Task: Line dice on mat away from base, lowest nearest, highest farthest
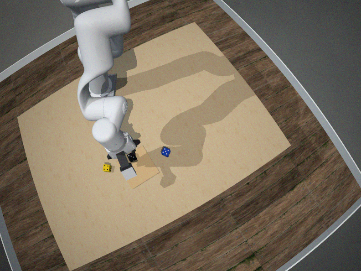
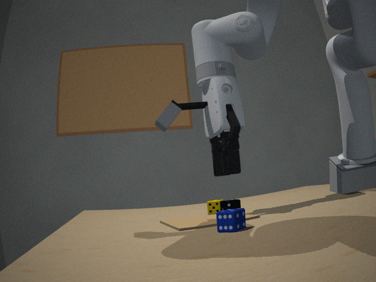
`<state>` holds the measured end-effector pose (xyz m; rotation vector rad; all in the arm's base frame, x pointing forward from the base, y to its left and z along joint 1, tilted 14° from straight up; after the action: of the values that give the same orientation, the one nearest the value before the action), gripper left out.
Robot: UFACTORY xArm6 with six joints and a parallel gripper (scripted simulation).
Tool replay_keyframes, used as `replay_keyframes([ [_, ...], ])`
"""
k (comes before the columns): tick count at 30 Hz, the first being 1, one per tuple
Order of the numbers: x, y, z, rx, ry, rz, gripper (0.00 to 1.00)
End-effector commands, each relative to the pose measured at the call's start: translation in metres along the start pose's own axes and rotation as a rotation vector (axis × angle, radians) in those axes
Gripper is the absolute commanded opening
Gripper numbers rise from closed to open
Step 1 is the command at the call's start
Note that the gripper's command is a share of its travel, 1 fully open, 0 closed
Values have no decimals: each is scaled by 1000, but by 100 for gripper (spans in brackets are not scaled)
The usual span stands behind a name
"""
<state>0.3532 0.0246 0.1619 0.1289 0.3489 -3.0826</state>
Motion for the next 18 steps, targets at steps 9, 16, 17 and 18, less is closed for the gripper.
replay_keyframes([
  [9,0,-1,17,0,-3,0,100],
  [16,0,-1,17,0,-3,0,100],
  [17,0,-1,17,0,-3,0,100],
  [18,0,-1,17,0,-3,0,100],
])
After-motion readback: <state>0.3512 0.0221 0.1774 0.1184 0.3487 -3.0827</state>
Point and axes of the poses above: the point where the finger pads meet when closed, its own z axis back along the fingers, its own y axis across the jaws, x = y × z, the point moved 10 cm from there along z, back along the fingers, and after that the axes turned 7 degrees about -z, right-handed, at the moved point
